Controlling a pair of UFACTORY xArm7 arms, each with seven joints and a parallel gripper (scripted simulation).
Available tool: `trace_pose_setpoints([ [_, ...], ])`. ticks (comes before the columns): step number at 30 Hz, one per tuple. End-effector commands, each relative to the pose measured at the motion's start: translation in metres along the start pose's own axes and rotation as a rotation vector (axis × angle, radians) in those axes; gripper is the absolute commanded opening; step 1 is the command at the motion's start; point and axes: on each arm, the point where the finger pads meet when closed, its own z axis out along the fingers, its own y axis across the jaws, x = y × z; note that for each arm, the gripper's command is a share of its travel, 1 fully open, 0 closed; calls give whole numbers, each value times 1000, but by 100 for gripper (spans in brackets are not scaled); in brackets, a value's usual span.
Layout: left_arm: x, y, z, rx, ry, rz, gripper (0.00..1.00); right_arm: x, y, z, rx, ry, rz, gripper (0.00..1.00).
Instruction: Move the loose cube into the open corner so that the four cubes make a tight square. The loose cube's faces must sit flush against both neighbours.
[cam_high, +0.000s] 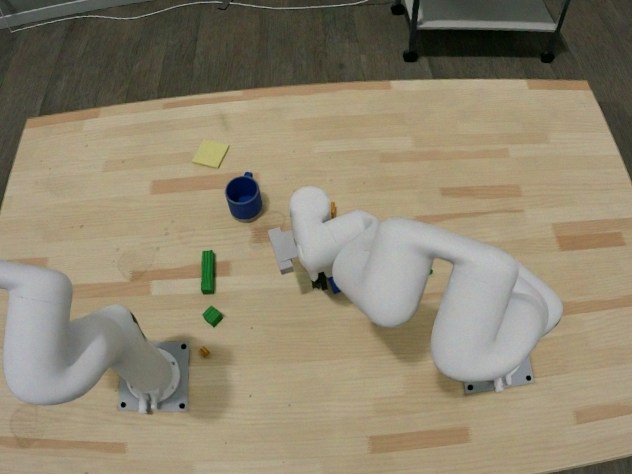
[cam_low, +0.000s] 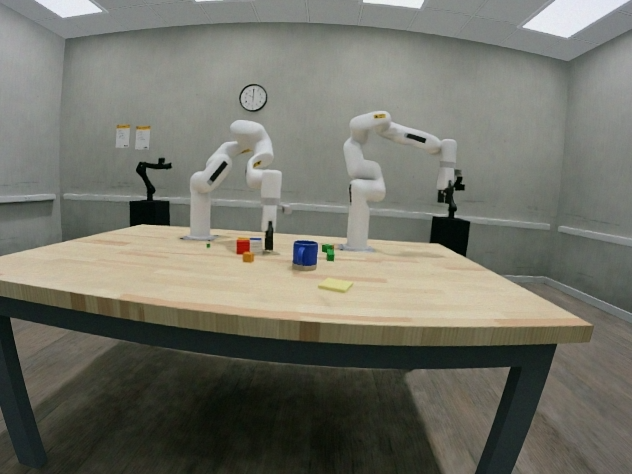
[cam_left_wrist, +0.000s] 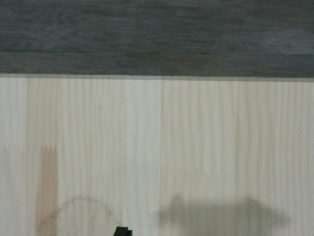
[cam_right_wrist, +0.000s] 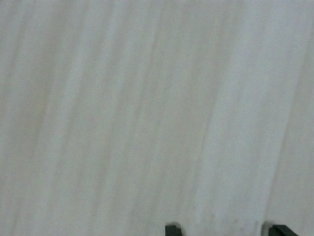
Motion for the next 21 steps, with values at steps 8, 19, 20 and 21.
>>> trace_pose_setpoints([
  [8,1,0,-1,0,2,0,100,0,1,-21,-1,2,0,47],
  [19,1,0,-1,0,2,0,100,0,1,-47,-1,2,0,47],
  [20,1,0,-1,0,2,0,100,0,1,-50,-1,2,0,47],
  [21,1,0,-1,0,2,0,100,0,1,-53,-1,2,0,47],
])
